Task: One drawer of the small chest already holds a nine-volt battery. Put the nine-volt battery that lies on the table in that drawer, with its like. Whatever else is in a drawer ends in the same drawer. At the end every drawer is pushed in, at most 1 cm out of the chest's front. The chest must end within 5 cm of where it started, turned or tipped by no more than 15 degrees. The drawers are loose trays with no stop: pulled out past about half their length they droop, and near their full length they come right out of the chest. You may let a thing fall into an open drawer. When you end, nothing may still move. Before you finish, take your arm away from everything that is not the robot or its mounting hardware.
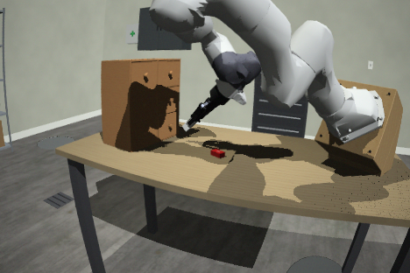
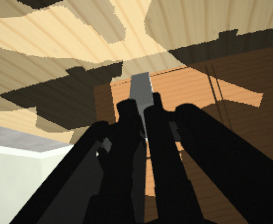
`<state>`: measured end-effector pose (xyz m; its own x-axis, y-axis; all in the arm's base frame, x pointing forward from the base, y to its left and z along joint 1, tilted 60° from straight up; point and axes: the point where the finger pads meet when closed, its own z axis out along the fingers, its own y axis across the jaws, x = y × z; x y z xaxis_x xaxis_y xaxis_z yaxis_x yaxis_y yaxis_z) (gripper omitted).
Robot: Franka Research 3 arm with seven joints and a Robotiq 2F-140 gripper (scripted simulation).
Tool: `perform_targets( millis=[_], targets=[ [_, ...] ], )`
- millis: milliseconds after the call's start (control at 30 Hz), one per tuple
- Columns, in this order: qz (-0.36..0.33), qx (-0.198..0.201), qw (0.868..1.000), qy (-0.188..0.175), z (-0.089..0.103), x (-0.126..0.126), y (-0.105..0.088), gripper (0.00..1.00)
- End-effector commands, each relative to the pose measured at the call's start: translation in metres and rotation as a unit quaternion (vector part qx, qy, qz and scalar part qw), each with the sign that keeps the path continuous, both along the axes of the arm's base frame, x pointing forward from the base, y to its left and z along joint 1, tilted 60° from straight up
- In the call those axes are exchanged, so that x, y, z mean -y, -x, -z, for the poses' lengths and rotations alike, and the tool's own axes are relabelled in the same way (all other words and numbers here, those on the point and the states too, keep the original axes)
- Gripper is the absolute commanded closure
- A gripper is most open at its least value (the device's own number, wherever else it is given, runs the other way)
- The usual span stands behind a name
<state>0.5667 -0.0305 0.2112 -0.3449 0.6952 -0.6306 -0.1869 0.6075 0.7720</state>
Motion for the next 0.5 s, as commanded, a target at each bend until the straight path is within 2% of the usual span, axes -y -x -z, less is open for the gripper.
perform_targets(
  millis=[0, 100, 300, 467],
  targets=[
    [-0.002, 0.008, 1.0, 0.007, -0.004, 0.002, 0.004, 1.0],
    [-0.002, 0.008, 1.0, 0.007, -0.009, 0.013, 0.02, 1.0],
    [-0.002, 0.008, 1.0, 0.007, -0.022, 0.044, 0.066, 1.0],
    [-0.002, 0.008, 1.0, 0.007, -0.025, 0.051, 0.077, 1.0]
  ],
)
